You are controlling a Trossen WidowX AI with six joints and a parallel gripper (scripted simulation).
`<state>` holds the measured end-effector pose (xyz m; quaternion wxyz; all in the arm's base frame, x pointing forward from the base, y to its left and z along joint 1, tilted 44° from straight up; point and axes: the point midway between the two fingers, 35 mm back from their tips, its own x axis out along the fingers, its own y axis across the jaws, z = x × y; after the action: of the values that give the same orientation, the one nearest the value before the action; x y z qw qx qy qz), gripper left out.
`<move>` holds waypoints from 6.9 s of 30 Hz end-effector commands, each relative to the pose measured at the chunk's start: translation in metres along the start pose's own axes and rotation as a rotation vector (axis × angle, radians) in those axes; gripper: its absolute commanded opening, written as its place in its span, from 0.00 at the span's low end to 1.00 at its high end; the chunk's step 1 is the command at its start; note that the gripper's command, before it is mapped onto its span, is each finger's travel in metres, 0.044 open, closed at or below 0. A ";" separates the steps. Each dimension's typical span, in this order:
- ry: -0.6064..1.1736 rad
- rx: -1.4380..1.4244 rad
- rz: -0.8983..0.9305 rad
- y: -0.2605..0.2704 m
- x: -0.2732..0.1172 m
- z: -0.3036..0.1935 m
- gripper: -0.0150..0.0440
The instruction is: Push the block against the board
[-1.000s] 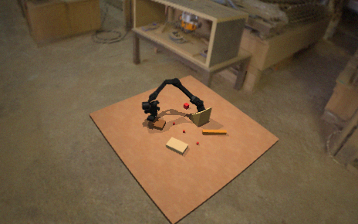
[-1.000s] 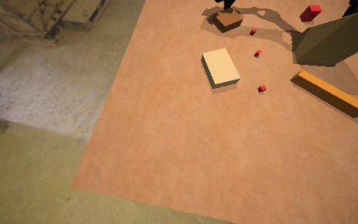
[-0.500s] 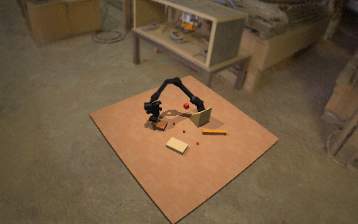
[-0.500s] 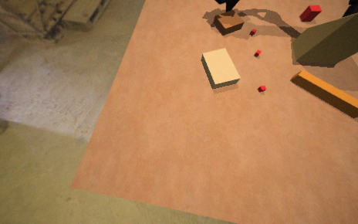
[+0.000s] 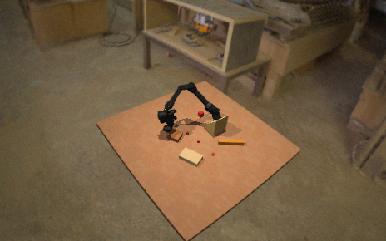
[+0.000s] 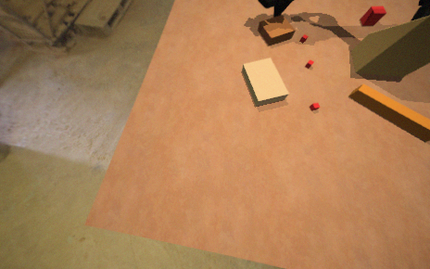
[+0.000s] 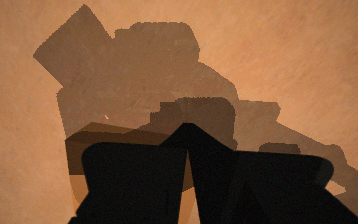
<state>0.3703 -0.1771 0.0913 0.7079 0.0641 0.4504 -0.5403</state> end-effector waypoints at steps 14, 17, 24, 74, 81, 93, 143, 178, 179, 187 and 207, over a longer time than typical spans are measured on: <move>0.009 -0.001 -0.002 0.002 0.002 0.007 0.25; 0.009 -0.001 -0.002 0.002 0.002 0.011 0.25; 0.008 0.000 -0.002 0.001 0.002 0.023 0.25; 0.008 0.130 -0.003 -0.002 0.003 0.003 0.25; 0.009 0.130 -0.003 0.000 0.002 -0.007 0.25; 0.011 0.130 -0.002 0.004 0.002 -0.025 0.25; 0.005 0.138 -0.006 0.003 0.000 0.002 0.25; 0.010 0.225 -0.002 0.040 0.003 -0.025 0.25; 0.010 0.225 -0.002 0.041 0.003 -0.026 0.25; 0.012 0.225 -0.001 0.046 0.002 -0.038 0.25; 0.015 0.225 0.000 0.055 0.002 -0.067 0.25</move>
<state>0.3810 -0.1220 0.0360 0.6955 0.1458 0.3885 -0.5866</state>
